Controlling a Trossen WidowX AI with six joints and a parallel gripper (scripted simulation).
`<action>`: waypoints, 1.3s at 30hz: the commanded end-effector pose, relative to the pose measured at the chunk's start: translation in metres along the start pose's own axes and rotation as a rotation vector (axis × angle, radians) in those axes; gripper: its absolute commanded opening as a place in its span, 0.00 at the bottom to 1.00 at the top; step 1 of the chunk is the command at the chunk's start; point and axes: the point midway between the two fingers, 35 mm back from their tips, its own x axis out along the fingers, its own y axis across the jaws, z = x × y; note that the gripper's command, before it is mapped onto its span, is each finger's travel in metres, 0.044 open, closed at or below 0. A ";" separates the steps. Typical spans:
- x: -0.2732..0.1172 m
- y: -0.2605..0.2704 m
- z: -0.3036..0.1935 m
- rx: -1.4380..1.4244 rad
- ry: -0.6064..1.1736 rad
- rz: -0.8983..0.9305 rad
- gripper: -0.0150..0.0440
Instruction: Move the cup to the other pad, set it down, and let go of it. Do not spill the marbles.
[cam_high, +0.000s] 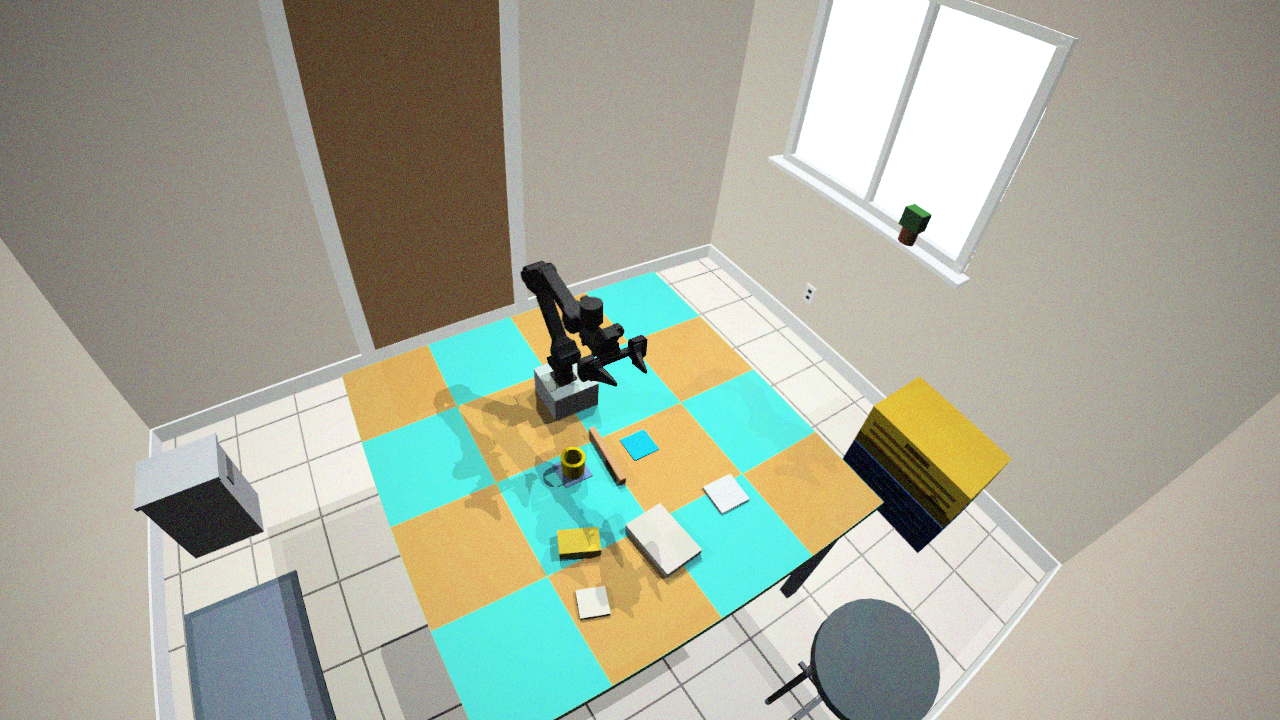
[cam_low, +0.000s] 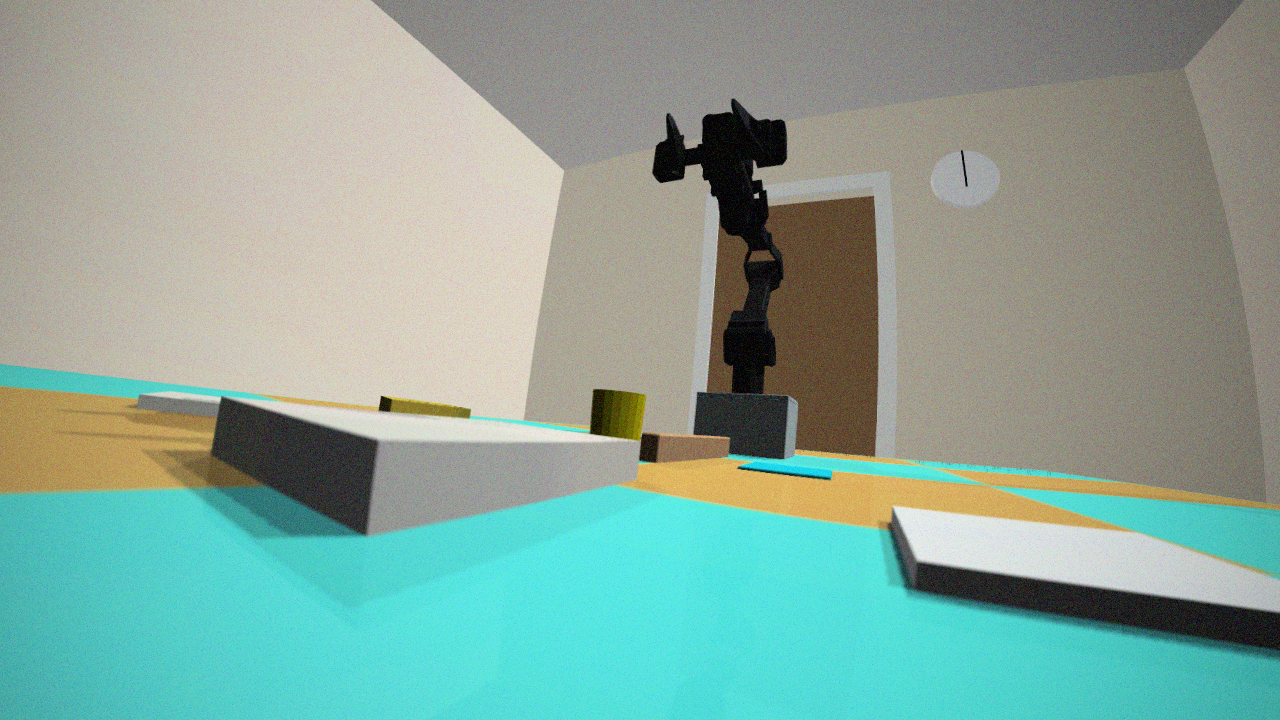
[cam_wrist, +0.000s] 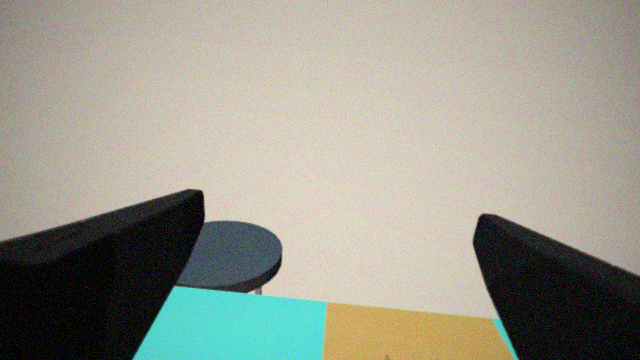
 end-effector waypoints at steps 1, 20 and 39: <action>0.002 -0.001 -0.004 -0.015 0.018 -0.004 0.89; -0.094 -0.088 -0.279 -0.792 1.459 0.799 0.54; -0.091 -0.098 -0.287 -0.791 1.465 0.816 0.54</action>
